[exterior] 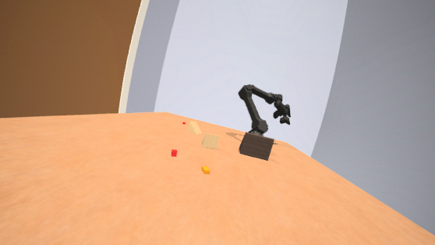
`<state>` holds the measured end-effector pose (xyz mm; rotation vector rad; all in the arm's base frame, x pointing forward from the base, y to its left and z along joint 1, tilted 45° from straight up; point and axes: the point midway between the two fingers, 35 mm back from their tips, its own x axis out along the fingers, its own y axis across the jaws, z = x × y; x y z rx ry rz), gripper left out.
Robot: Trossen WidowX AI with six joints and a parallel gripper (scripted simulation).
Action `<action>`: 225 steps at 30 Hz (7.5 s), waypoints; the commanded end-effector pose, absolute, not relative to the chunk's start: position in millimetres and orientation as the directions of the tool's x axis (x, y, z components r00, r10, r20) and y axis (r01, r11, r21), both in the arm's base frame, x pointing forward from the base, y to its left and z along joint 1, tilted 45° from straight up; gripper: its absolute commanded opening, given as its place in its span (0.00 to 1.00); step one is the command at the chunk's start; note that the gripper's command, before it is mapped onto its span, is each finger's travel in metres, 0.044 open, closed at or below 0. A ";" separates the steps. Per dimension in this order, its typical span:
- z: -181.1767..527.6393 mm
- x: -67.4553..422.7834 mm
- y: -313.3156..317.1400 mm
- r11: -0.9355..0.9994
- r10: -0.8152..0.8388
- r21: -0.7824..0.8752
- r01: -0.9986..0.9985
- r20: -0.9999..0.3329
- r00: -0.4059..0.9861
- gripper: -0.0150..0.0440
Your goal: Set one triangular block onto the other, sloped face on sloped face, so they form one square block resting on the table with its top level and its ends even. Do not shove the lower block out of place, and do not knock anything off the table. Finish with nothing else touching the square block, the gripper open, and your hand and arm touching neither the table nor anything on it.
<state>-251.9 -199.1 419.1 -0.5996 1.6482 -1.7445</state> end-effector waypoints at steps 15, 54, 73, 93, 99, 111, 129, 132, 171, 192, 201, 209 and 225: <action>407.5 -131.9 -310.5 -0.009 -0.928 -0.859 0.511 -0.183 -0.324 1.00; 250.3 327.0 -180.2 0.768 -0.547 -0.264 0.584 -0.746 0.381 1.00; 155.9 337.9 36.2 0.721 -0.691 -0.664 0.196 -0.712 0.129 1.00; 139.3 344.8 23.5 0.723 -0.689 -0.662 0.196 -0.713 0.129 1.00; 132.0 347.5 17.5 0.723 -0.688 -0.662 0.196 -0.714 0.130 1.00; 117.5 351.8 5.0 0.723 -0.688 -0.662 0.197 -0.713 0.130 1.00; 96.6 356.1 -14.6 0.721 -0.691 -0.664 0.198 -0.711 0.131 1.00; 93.2 356.5 -18.0 0.721 -0.691 -0.664 0.198 -0.711 0.131 1.00; 103.8 353.2 -7.1 0.722 -0.689 -0.662 0.201 -0.713 0.130 0.25; 102.0 353.7 -9.4 0.713 -0.692 -0.701 -0.028 -0.710 0.130 0.25; 102.1 353.7 -9.4 0.651 -0.692 -0.692 -0.313 -0.710 0.130 0.25; 102.1 353.7 -9.5 0.580 -0.692 -0.655 -0.484 -0.710 0.130 0.25; 102.2 353.8 -9.6 0.338 -0.693 -0.479 -0.810 -0.710 0.130 0.25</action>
